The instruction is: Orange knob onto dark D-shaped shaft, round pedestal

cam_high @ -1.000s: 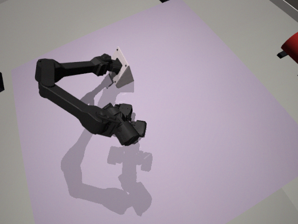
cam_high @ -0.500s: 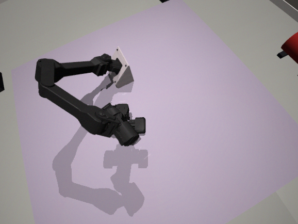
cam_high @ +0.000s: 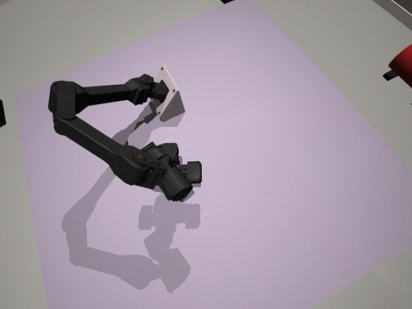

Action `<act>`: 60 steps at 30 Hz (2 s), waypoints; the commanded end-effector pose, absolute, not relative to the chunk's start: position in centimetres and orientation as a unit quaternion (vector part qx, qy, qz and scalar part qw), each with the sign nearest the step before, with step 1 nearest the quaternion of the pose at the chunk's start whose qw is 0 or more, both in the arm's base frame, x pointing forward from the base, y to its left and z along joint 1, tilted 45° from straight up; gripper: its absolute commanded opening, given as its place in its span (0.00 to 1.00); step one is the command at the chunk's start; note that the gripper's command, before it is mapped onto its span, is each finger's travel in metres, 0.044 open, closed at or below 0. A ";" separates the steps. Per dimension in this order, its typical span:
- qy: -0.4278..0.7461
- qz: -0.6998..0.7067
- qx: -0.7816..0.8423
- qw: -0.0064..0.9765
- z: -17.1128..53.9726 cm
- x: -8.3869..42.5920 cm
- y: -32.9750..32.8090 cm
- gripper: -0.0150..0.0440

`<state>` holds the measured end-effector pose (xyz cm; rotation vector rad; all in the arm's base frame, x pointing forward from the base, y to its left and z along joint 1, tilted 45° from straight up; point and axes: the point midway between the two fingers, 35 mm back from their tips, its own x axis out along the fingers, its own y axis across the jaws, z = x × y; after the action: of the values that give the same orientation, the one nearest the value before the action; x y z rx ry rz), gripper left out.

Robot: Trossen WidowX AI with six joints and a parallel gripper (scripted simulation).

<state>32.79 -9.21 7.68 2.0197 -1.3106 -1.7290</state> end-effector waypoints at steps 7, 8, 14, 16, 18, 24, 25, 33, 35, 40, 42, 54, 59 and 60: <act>-0.440 -0.580 0.680 0.090 8.1 32.9 -9.1 0.25; -0.440 -0.580 0.680 0.090 8.1 32.9 -9.1 0.25; -0.390 -0.615 0.670 0.146 8.1 33.0 -9.0 0.25; -0.377 -0.623 0.667 0.160 8.0 33.0 -9.0 0.25; -0.377 -0.623 0.667 0.160 7.9 33.0 -9.0 0.25; -0.377 -0.623 0.667 0.160 7.7 32.9 -9.2 0.25; -0.377 -0.623 0.667 0.160 7.7 32.9 -9.2 0.25; -0.377 -0.623 0.667 0.160 7.7 32.9 -9.3 0.25; -0.377 -0.623 0.667 0.160 7.7 32.9 -9.3 0.25; -0.377 -0.623 0.667 0.160 8.0 32.9 -9.1 0.25; -0.377 -0.623 0.667 0.160 8.1 32.9 -9.1 0.25; -0.310 -0.659 0.646 0.229 7.9 33.0 -9.0 0.25; -0.310 -0.659 0.646 0.229 7.8 32.9 -9.0 0.25; -0.310 -0.659 0.646 0.229 7.7 32.9 -9.1 0.25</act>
<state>32.82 -9.12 7.77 1.7802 -0.8604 -1.8177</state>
